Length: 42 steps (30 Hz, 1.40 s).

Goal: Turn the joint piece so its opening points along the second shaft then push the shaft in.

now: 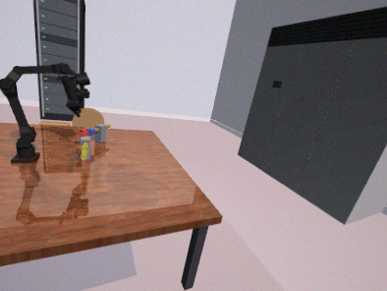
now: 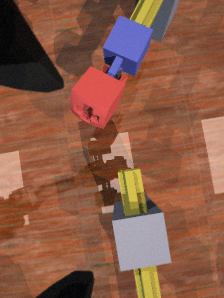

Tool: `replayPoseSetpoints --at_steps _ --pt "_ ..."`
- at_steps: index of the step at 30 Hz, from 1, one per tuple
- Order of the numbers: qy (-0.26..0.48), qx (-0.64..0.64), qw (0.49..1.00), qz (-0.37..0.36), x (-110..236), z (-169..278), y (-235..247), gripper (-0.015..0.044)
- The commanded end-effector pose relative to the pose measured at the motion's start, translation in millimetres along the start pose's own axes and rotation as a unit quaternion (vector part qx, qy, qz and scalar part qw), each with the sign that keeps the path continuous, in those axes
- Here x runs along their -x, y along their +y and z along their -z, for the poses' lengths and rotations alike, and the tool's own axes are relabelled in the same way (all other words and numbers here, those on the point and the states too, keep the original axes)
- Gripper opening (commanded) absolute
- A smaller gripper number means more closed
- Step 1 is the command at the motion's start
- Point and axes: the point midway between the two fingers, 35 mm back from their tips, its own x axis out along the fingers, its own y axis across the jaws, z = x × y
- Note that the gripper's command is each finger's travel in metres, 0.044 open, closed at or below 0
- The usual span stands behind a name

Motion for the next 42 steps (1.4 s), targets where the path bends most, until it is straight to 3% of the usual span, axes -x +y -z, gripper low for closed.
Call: replayPoseSetpoints --at_steps 1,5,14,22,42 --pt "0.068 -0.041 0.997 -0.002 -20 17 14 0.0440" --pt "0.115 -0.071 0.991 0.006 -32 30 23 0.0440" --pt "0.118 -0.081 0.990 0.009 -33 30 23 0.0440" --pt "0.125 -0.188 0.974 0.035 -40 31 24 0.0440" --pt "0.118 -0.447 0.880 0.106 -55 32 26 0.0440"
